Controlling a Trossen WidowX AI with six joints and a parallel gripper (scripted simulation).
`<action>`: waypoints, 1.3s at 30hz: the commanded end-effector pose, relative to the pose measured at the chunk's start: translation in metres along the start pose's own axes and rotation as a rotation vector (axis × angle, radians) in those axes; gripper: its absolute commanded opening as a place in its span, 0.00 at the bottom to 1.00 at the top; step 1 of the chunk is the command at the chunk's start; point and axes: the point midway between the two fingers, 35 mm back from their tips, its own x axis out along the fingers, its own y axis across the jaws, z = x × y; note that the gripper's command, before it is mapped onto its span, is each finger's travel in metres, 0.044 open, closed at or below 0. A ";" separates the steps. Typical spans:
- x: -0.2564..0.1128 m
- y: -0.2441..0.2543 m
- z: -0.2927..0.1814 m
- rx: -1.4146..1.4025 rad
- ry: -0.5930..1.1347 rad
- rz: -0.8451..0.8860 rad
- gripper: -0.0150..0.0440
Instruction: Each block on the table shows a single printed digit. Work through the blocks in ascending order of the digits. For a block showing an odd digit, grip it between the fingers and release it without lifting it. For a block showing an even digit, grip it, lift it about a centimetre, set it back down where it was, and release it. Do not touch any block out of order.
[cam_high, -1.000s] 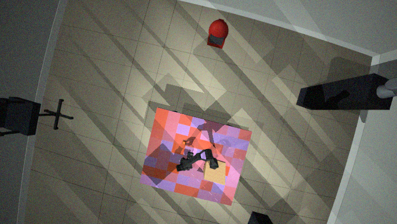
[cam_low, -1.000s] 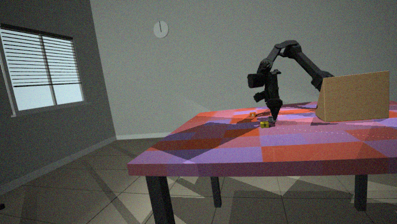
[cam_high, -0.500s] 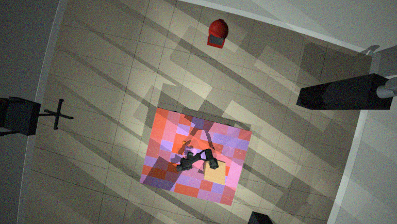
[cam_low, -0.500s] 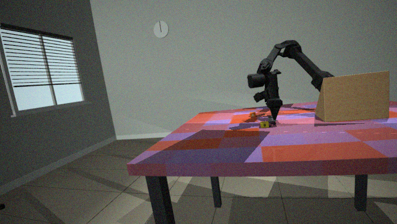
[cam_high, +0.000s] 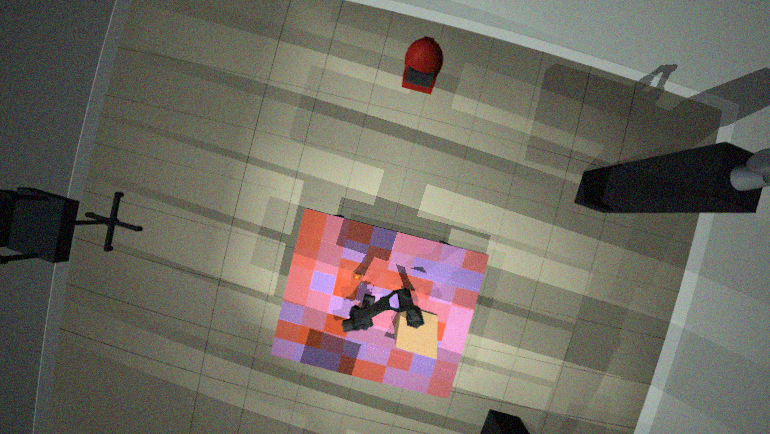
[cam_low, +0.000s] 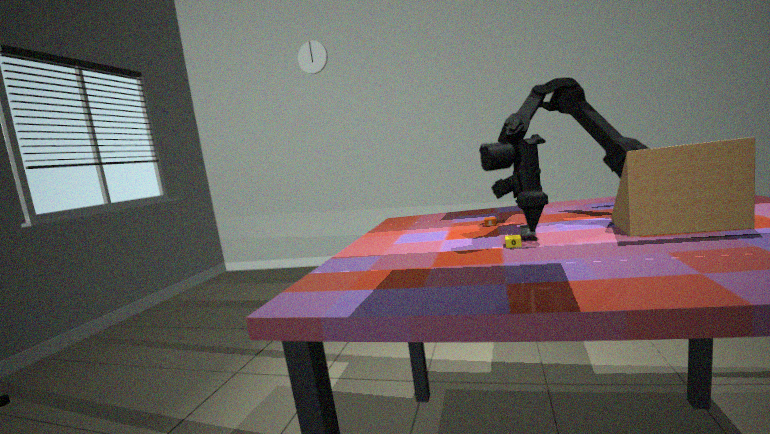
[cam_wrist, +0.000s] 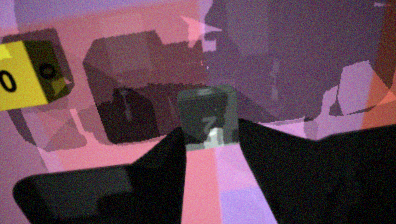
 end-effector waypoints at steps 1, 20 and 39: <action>0.000 0.000 0.000 -0.003 -0.003 -0.004 0.46; -0.015 0.000 0.000 -0.004 -0.003 -0.003 0.46; 0.000 0.000 0.000 -0.003 -0.003 -0.004 0.46</action>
